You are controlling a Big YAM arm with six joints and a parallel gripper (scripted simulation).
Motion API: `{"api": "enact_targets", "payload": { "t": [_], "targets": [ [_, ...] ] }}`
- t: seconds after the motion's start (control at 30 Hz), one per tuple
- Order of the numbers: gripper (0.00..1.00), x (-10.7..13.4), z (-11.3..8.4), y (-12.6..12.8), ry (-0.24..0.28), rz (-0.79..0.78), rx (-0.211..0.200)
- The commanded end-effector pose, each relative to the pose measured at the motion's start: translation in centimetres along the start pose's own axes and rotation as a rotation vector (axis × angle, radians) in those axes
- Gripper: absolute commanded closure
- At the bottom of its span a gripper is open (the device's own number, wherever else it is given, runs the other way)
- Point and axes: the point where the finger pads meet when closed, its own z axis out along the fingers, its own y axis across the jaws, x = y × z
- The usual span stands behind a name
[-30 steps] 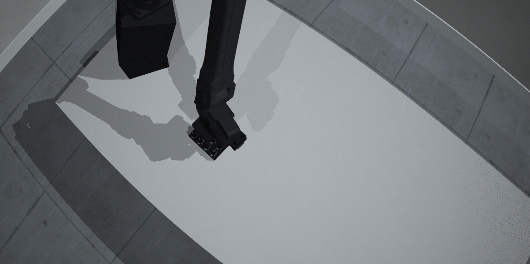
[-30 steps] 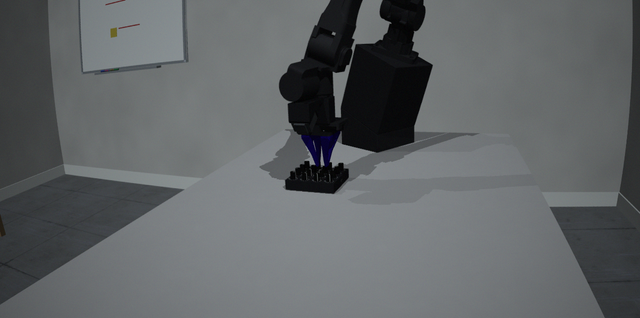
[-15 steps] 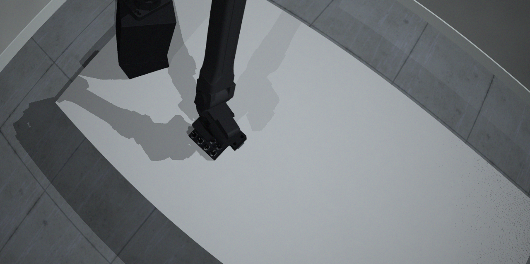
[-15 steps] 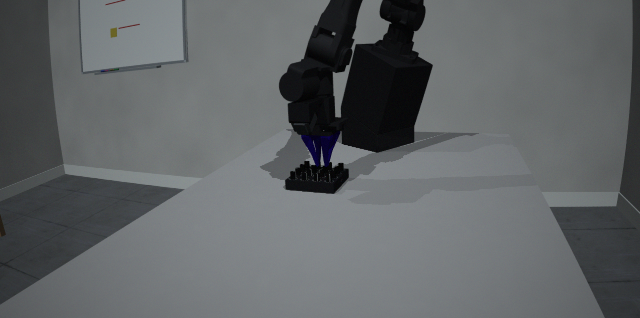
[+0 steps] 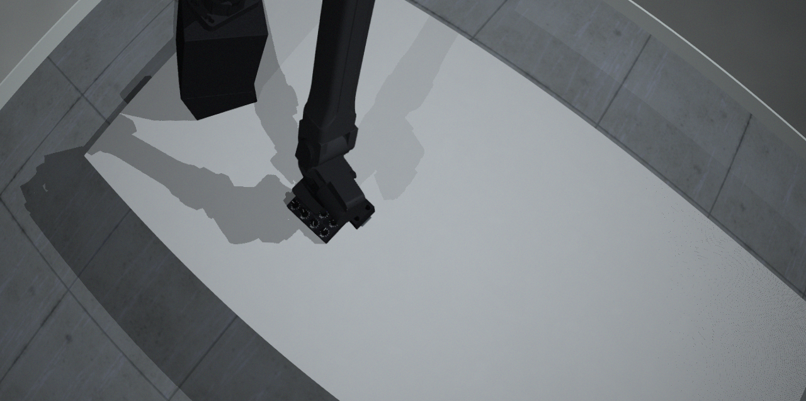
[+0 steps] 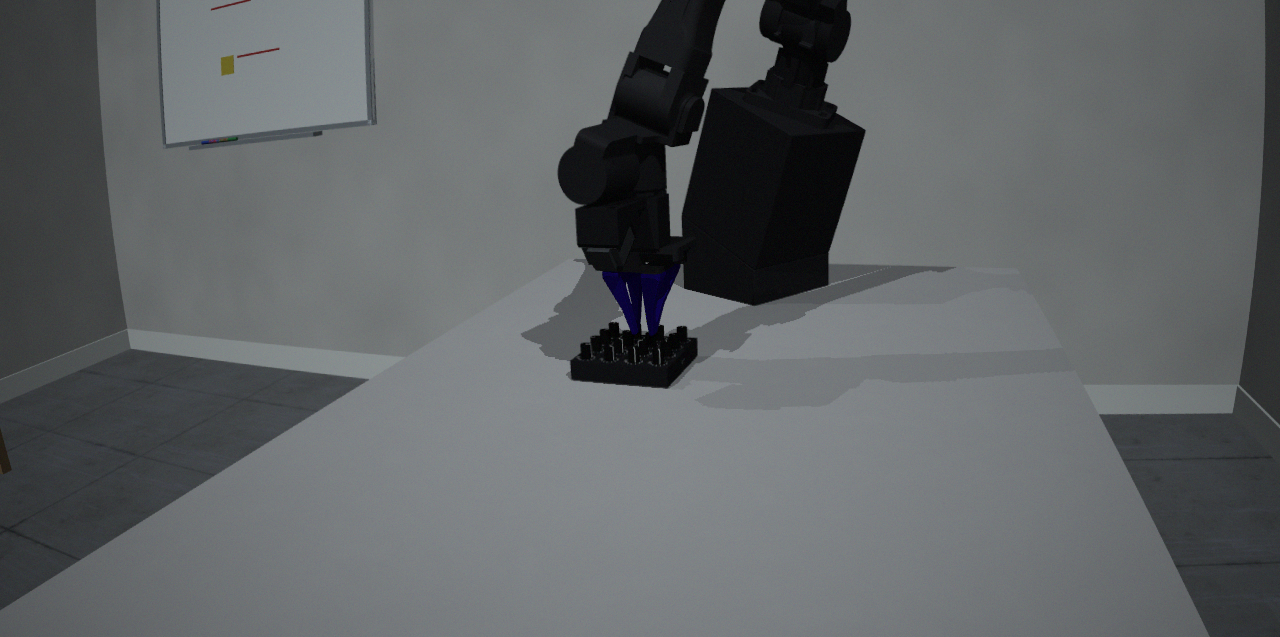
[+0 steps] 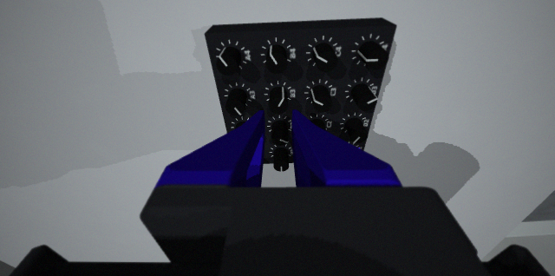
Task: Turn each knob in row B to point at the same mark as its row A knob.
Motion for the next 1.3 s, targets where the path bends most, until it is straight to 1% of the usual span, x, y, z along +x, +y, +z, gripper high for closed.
{"api": "enact_targets", "payload": {
  "t": [0.0, 0.23, 0.53, 1.27],
  "targets": [
    [0.82, -1.1, 0.6, -0.1, -0.017, -0.006, 0.006],
    [0.82, -1.0, 1.2, 0.0, -0.015, -0.006, 0.005],
    [0.82, -0.9, 1.6, 0.0, -0.013, -0.007, 0.005],
    [0.82, -0.8, 1.5, -0.1, -0.012, -0.004, 0.005]
  ]
}}
